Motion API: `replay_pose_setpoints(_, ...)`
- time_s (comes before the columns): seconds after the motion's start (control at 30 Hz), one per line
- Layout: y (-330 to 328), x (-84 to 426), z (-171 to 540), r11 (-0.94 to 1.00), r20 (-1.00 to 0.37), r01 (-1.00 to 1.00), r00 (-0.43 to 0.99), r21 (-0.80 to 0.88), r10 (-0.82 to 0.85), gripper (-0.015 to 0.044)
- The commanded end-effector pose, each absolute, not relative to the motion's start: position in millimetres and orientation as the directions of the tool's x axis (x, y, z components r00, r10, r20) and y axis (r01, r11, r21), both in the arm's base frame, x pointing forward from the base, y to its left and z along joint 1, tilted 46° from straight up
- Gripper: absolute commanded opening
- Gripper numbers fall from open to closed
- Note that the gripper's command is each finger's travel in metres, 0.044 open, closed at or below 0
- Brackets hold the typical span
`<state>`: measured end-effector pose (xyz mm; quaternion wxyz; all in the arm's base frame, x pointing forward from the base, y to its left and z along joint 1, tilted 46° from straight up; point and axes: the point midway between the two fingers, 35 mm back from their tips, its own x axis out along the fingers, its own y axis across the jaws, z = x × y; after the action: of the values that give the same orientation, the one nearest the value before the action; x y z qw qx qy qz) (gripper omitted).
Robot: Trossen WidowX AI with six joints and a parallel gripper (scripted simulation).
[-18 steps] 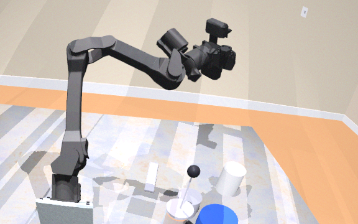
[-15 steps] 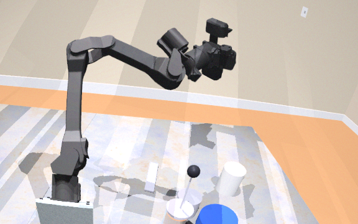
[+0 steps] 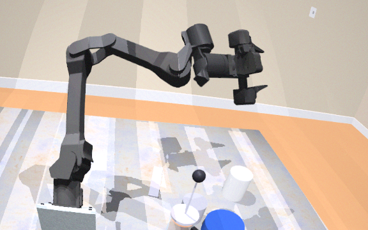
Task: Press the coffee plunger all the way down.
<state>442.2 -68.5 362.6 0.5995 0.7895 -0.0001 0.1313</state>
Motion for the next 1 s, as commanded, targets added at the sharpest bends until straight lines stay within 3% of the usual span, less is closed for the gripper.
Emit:
replay_pose_setpoints(0.0, -108.6, 430.9, 297.3, 0.022, -0.044, 0.041, 0.989, 0.999, 0.142, 0.044)
replay_pose_setpoints(0.53, -161.6, 355.1, 191.6, 0.471, -0.407, 0.279, 0.892, 0.837, 0.196, 0.044)
replay_pose_setpoints(0.97, -159.3, 271.6, 150.8, 0.651, -0.449, 0.134, 0.824, 0.747, 0.345, 0.044)
